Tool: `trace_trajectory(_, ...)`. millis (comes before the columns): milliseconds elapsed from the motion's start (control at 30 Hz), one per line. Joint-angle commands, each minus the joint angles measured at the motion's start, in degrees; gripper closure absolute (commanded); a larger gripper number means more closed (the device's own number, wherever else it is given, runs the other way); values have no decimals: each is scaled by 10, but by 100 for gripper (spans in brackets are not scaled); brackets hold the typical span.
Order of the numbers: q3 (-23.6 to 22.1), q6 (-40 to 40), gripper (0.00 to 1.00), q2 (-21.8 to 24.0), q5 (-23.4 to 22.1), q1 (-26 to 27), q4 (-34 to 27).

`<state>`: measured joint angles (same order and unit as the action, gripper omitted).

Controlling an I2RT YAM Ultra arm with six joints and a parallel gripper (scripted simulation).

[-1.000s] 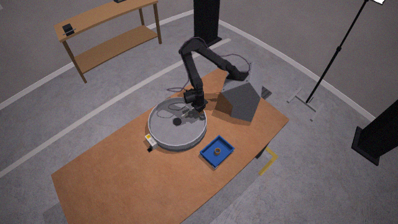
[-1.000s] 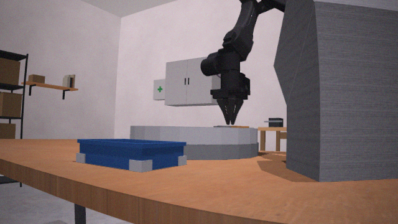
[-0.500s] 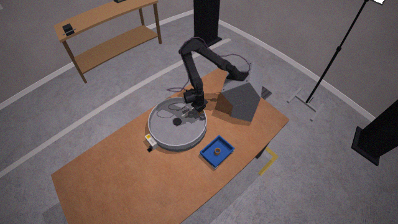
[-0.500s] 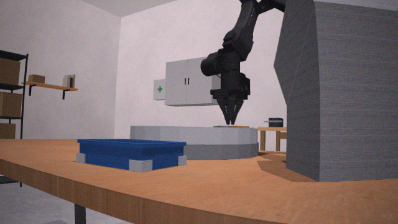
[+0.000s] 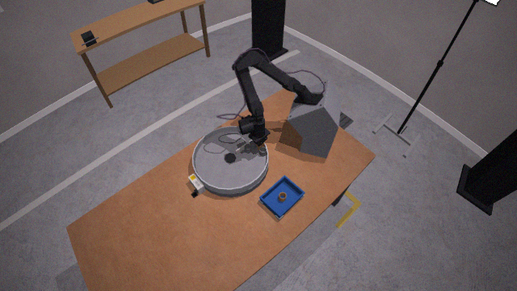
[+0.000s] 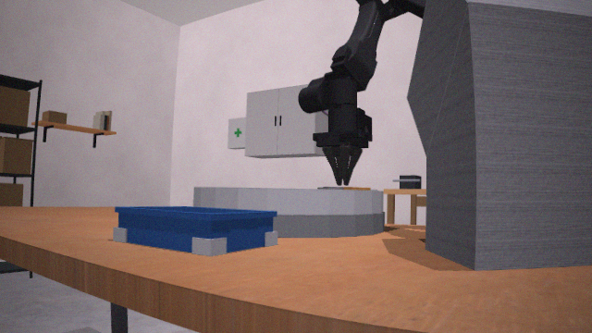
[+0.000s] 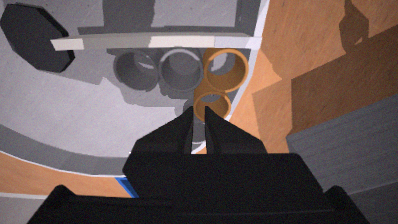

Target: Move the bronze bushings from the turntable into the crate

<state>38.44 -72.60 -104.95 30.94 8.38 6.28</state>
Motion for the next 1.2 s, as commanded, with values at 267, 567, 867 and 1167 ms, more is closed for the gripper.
trace_trajectory(267, 16, 7, 87, 19, 5, 1, 10)
trace_trajectory(567, 22, 20, 87, -31, -4, 14, 33)
trace_trajectory(867, 23, 20, 87, -15, -3, 6, 34)
trace_trajectory(1167, 23, 20, 87, -15, -3, 6, 33)
